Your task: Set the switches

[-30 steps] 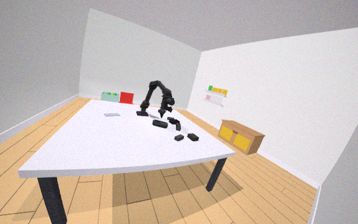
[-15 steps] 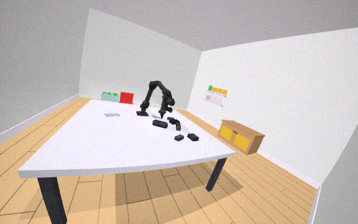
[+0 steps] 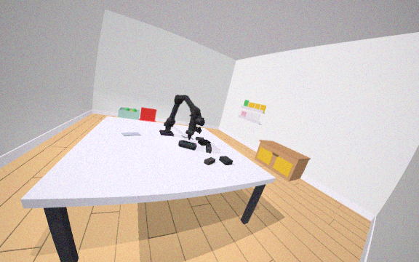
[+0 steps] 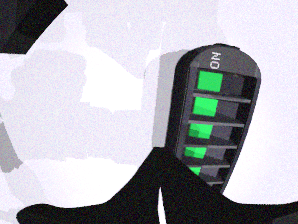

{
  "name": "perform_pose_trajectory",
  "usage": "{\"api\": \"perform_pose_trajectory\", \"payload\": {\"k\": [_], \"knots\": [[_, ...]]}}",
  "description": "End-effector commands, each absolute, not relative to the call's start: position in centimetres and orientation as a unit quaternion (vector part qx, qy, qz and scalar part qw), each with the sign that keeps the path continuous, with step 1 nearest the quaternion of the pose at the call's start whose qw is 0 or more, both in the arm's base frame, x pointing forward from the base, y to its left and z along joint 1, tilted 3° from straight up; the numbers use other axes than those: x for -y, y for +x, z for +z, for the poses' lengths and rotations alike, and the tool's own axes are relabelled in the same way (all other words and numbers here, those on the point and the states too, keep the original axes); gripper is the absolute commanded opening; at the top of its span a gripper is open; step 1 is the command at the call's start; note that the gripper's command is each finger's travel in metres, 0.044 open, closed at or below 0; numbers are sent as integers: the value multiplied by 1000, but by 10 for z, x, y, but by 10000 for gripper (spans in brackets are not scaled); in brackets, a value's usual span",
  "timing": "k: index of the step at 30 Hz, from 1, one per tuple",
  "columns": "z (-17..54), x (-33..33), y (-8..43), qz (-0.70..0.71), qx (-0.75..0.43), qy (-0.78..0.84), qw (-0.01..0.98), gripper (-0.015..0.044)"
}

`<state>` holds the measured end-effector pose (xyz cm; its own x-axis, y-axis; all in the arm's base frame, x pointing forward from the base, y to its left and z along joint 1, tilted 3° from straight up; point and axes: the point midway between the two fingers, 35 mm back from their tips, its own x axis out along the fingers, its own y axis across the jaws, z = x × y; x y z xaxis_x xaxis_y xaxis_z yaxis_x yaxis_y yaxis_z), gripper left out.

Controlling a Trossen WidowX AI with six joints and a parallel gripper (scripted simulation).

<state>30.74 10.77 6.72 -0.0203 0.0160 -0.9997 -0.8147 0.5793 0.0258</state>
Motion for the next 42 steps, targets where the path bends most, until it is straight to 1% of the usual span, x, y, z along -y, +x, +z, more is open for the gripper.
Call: {"api": "perform_pose_trajectory", "payload": {"k": [1, 3, 5, 9, 13, 23, 32, 42], "knots": [[67, -108, 307, 331, -632, -313, 626, 0], [67, -108, 307, 333, -632, -316, 625, 0], [74, -108, 308, 332, -632, -316, 625, 53], [111, -107, 309, 332, -632, -316, 625, 157], [117, -107, 308, 332, -632, -316, 625, 263], [117, -107, 308, 332, -632, -316, 625, 0], [117, -107, 308, 332, -632, -316, 625, 0], [117, -107, 308, 332, -632, -314, 626, 263]]}}
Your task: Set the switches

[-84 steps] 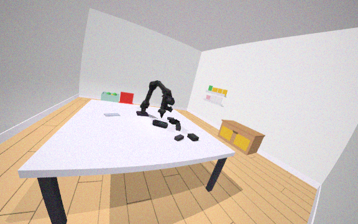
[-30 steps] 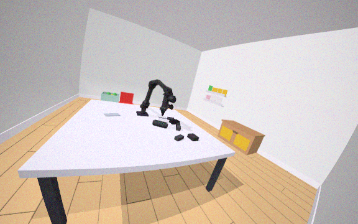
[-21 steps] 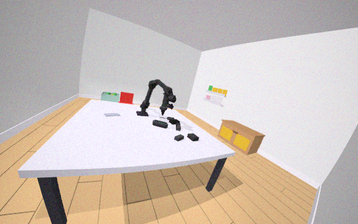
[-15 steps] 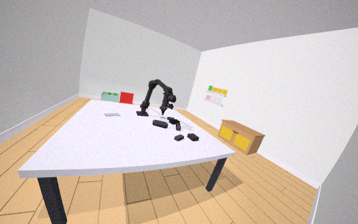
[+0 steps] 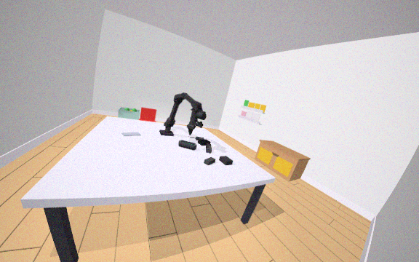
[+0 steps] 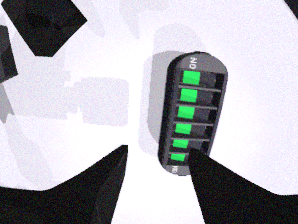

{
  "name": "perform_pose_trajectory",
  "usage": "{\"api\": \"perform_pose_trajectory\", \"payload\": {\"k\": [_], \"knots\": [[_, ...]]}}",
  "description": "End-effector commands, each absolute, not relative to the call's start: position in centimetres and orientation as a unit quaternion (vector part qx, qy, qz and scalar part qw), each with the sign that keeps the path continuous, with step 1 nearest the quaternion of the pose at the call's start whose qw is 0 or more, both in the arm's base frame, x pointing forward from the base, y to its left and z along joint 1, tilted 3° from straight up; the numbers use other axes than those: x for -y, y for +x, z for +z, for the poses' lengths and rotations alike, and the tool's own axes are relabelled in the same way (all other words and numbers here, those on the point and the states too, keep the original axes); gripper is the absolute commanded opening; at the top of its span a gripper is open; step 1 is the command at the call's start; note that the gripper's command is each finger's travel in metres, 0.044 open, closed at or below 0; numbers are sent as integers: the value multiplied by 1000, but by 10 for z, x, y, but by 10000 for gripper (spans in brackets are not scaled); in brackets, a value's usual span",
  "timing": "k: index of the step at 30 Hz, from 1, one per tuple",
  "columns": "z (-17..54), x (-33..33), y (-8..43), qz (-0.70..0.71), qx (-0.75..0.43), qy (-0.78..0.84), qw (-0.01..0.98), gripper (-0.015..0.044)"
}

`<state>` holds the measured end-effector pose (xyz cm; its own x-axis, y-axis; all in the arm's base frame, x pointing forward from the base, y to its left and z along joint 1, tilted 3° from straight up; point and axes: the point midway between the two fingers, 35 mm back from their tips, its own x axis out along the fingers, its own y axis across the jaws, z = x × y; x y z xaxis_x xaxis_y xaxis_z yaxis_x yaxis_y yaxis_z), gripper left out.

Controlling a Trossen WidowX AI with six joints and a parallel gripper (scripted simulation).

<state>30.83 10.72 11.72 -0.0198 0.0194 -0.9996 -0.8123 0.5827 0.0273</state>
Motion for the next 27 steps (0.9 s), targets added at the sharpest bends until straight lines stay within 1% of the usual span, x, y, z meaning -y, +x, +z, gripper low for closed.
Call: {"api": "perform_pose_trajectory", "payload": {"k": [1, 7, 9, 11, 18, 25, 26, 27], "knots": [[117, -107, 308, 332, -632, -314, 626, 289], [117, -107, 308, 332, -632, -314, 626, 440], [117, -107, 308, 332, -632, -314, 626, 440], [125, -108, 309, 331, -632, -314, 627, 387], [195, -105, 308, 332, -632, -314, 626, 204], [196, -105, 308, 332, -632, -314, 626, 20], [196, -105, 308, 332, -632, -314, 626, 0], [196, -105, 308, 332, -632, -314, 626, 0]]}}
